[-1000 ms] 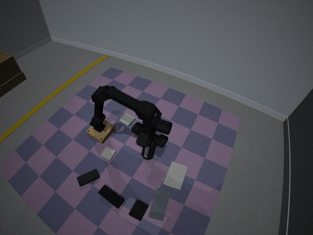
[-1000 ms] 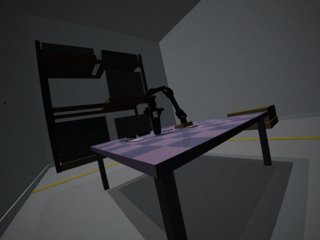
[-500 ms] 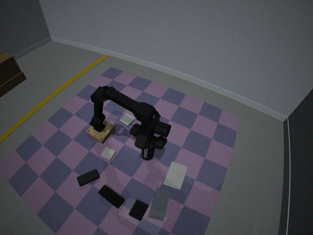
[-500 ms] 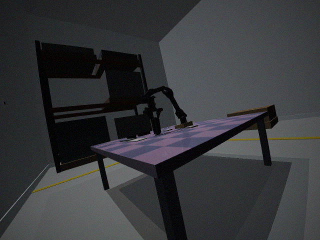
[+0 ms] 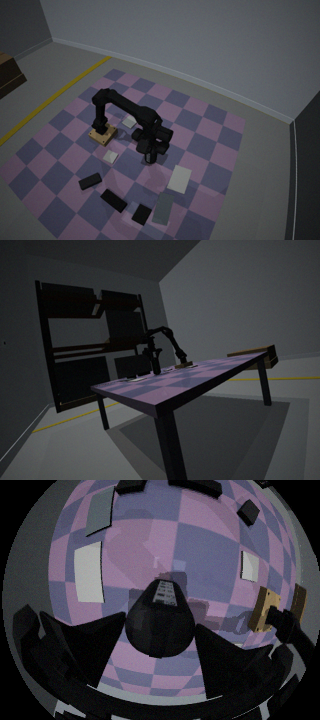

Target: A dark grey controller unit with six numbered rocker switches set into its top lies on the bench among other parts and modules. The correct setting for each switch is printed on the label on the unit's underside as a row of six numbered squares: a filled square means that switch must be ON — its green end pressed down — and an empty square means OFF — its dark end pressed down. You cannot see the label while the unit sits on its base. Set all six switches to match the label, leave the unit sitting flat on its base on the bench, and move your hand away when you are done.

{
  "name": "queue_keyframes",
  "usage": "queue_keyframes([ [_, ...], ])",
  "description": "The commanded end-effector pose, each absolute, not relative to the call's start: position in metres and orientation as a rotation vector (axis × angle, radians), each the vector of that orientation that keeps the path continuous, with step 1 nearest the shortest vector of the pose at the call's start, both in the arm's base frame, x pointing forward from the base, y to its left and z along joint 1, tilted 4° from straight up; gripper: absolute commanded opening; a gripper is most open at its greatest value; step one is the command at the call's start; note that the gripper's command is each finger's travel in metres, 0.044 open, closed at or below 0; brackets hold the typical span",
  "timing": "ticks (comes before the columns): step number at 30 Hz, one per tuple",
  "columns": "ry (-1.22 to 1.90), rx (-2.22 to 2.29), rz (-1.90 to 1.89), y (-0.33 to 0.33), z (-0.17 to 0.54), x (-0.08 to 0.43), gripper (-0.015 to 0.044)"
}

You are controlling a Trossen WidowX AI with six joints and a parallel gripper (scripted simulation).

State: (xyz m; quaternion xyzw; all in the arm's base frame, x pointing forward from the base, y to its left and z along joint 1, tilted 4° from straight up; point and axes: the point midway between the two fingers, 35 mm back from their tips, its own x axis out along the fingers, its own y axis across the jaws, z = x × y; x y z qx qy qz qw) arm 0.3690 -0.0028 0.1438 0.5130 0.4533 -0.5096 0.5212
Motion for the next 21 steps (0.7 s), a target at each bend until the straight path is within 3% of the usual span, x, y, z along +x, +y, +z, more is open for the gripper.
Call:
queue_keyframes([
  [1,1.094,1.215,-1.235,-0.008,0.138,0.367,0.0338],
  [21,1.093,1.214,-1.236,-0.025,0.138,0.367,0.0338],
])
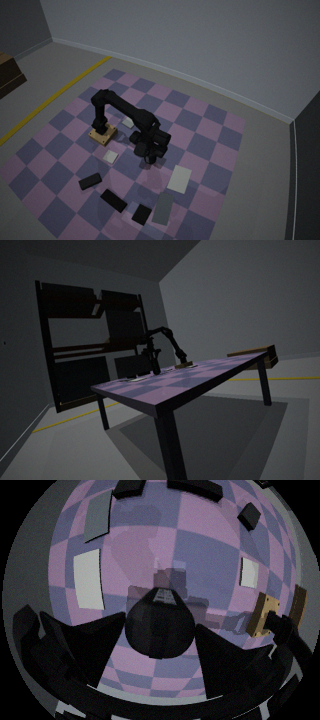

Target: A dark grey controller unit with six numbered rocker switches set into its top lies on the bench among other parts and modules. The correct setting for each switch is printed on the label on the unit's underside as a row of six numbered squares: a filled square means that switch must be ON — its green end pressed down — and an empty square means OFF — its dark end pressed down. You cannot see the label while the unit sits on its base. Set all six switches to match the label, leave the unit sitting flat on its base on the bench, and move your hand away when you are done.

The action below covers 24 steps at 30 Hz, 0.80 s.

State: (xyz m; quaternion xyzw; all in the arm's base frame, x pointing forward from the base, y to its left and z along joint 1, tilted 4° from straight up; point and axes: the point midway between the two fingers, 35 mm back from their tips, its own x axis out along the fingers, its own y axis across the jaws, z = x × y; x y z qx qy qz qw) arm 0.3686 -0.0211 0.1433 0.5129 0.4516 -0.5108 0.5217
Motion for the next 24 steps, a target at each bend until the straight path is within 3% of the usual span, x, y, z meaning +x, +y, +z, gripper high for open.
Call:
queue_keyframes([
  [1,1.093,1.214,-1.236,-0.025,0.138,0.367,0.0338],
  [24,1.091,1.213,-1.237,-0.044,0.135,0.366,0.0338],
])
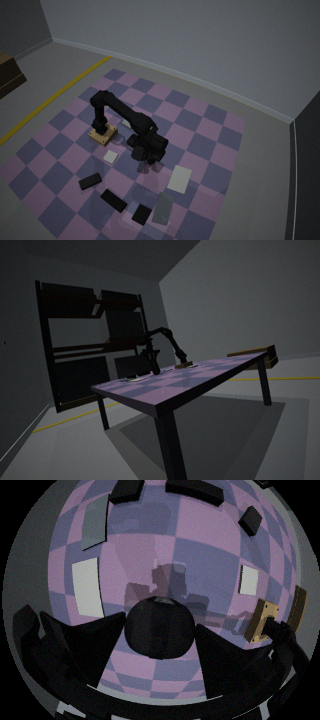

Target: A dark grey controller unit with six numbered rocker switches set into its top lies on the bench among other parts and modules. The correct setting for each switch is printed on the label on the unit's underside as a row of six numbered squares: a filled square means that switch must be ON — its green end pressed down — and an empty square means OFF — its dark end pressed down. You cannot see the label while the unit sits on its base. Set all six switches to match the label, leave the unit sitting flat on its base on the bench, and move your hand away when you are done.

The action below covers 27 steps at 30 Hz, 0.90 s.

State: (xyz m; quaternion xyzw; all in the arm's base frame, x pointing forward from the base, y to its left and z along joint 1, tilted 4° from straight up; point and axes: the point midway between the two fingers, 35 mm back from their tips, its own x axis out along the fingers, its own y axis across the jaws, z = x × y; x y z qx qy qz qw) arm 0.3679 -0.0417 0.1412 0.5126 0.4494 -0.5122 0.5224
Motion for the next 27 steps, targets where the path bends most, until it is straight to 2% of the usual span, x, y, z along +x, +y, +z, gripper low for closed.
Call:
queue_keyframes([
  [1,1.091,1.213,-1.237,-0.045,0.135,0.366,0.0338],
  [27,1.09,1.212,-1.237,-0.065,0.13,0.365,0.0338],
])
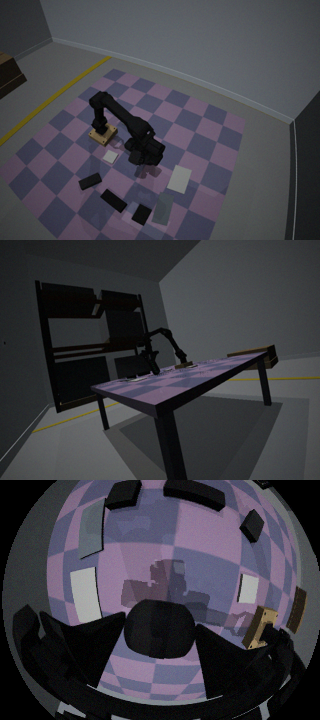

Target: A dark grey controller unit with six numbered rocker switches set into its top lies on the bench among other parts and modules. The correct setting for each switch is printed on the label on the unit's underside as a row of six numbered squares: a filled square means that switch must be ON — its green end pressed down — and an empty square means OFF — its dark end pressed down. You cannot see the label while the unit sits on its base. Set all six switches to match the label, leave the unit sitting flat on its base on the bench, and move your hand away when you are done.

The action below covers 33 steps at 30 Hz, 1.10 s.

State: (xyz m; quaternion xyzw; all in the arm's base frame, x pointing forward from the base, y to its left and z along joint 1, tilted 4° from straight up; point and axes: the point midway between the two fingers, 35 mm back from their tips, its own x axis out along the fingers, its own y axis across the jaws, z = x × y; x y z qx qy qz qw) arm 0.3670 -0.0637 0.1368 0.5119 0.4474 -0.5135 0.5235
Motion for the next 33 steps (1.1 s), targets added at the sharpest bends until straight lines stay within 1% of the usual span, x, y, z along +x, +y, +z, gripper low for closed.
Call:
queue_keyframes([
  [1,1.09,1.212,-1.237,-0.066,0.13,0.365,0.0338],
  [33,1.088,1.21,-1.238,-0.089,0.121,0.365,0.0338],
])
